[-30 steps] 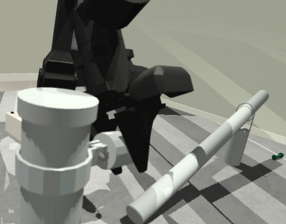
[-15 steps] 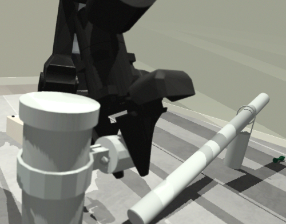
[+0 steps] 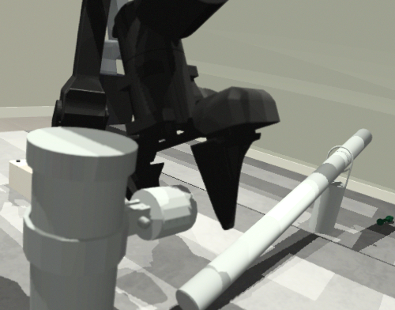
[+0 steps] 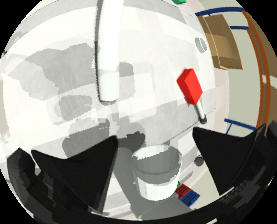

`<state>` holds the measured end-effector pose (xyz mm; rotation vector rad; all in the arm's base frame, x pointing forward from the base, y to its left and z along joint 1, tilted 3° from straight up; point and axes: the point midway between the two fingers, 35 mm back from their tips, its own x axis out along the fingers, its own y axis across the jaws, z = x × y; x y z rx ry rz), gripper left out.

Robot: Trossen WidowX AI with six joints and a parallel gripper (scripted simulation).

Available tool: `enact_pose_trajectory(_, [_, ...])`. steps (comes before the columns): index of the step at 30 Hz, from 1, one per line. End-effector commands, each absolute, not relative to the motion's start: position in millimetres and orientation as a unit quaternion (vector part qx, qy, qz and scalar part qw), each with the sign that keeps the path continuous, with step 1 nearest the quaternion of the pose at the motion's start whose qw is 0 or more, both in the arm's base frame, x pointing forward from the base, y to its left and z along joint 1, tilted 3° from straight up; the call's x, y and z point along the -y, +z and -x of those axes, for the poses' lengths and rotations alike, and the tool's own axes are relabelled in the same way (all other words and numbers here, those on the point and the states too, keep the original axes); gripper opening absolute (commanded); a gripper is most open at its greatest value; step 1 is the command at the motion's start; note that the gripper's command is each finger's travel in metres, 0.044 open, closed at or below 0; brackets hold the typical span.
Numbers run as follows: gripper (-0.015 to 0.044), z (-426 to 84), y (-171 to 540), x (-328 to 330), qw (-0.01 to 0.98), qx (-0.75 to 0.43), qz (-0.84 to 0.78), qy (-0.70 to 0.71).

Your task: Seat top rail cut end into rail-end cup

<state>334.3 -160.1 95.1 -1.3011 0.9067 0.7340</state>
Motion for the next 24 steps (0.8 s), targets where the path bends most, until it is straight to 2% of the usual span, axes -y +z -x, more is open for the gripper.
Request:
enact_pose_trajectory(1, [0.044, -338.3, 115.1, 145.3, 0.642, -0.395, 0.575, 0.318])
enact_pose_trajectory(7, [0.044, -341.0, 123.1, 135.2, 0.646, -0.391, 0.573, 0.319])
enact_pose_trajectory(9, [0.044, -343.4, 129.8, 127.5, 0.674, -0.406, 0.539, 0.3])
enact_pose_trajectory(17, [0.044, -350.0, 172.1, 78.0, 0.81, -0.476, 0.297, 0.169])
enact_pose_trajectory(24, [0.044, -344.1, 208.6, 34.6, 0.861, -0.503, 0.06, 0.042])
